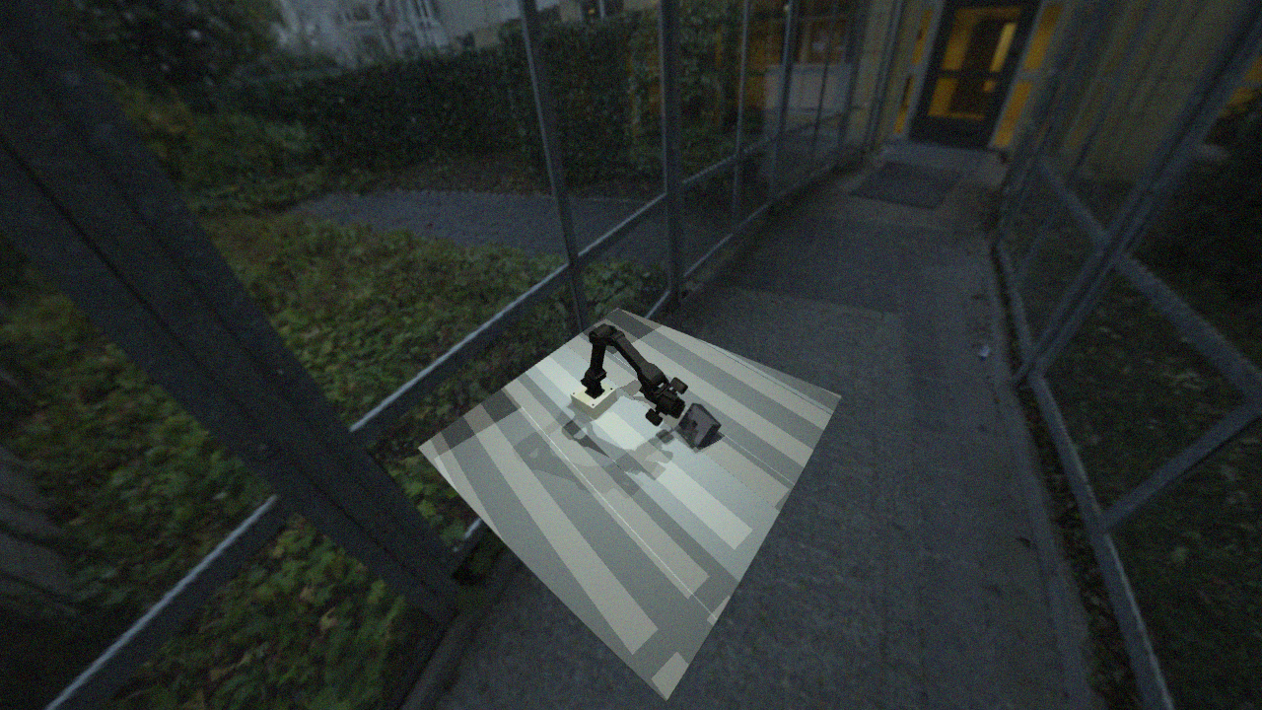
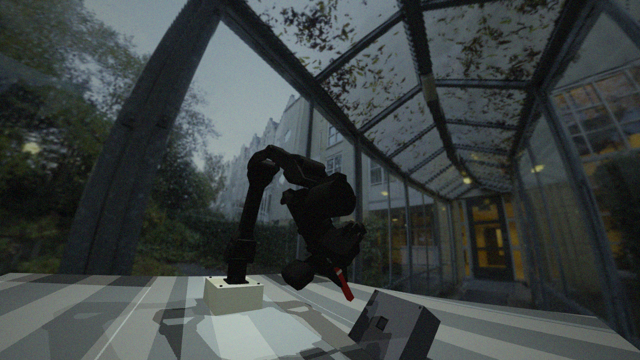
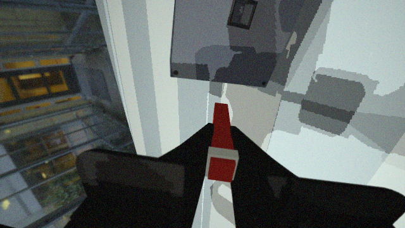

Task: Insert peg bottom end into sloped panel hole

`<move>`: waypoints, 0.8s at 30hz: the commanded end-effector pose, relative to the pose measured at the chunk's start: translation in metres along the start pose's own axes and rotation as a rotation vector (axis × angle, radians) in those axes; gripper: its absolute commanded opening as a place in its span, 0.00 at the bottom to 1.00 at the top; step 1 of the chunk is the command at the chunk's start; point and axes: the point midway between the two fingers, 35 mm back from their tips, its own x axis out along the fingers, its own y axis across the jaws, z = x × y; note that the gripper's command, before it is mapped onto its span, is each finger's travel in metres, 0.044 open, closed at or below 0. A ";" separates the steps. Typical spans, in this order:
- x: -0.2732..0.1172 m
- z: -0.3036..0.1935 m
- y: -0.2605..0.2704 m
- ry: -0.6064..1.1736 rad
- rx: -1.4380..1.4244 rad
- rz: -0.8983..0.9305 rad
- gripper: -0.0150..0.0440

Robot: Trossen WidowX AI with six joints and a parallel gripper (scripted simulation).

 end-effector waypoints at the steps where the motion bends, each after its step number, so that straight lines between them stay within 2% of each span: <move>1: 0.001 0.004 -0.004 0.001 0.010 0.021 0.25; 24: -0.020 0.025 -0.023 -0.062 0.051 0.138 0.25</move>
